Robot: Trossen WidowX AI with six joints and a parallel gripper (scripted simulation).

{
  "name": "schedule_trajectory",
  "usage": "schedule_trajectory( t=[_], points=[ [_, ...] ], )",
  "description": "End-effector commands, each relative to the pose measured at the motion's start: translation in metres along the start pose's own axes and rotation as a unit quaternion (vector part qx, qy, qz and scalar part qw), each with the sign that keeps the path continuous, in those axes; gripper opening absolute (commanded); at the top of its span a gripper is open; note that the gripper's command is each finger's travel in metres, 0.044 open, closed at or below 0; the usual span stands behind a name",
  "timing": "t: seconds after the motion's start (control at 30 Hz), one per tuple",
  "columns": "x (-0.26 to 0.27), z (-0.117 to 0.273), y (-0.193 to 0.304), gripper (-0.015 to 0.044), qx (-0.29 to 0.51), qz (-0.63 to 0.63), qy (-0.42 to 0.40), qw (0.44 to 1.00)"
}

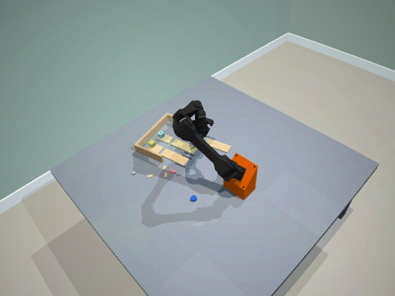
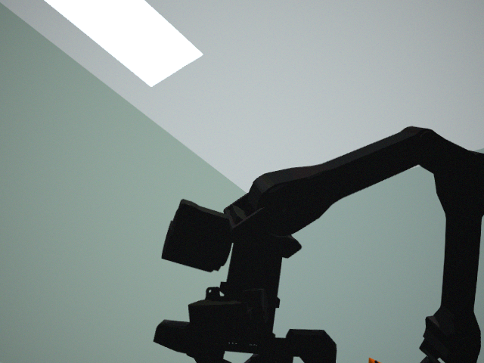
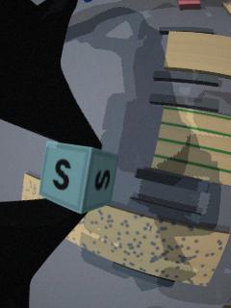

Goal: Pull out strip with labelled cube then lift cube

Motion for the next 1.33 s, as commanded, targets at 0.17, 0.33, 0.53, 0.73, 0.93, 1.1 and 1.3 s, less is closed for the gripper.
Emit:
schedule_trajectory(
  t=[0.17,0.33,0.53,0.73,0.93,1.1,1.3],
  points=[
    [0.020,-0.001,0.023,0.0000,0.001,-0.001,0.001,1.000],
    [0.026,0.000,0.030,0.0000,0.001,-0.001,0.001,1.000],
    [0.026,0.034,0.030,0.0000,0.001,-0.001,0.001,1.000],
    [0.026,0.035,0.030,0.0000,0.001,-0.001,0.001,1.000],
    [0.026,0.035,0.030,0.0000,0.001,-0.001,0.001,1.000],
    [0.026,0.035,0.030,0.0000,0.001,-0.001,0.001,1.000],
    [0.026,0.035,0.030,0.0000,0.001,-0.001,0.001,1.000]
  ],
)
Point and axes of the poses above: the point midway between the two fingers, 35 mm back from their tips, its own z axis back along the fingers, its own x axis across the jaws, y = z × x, the point moved 7 cm from there along z, back along the fingers, and after that the axes turned 12 degrees about z, right-handed, at the moved point
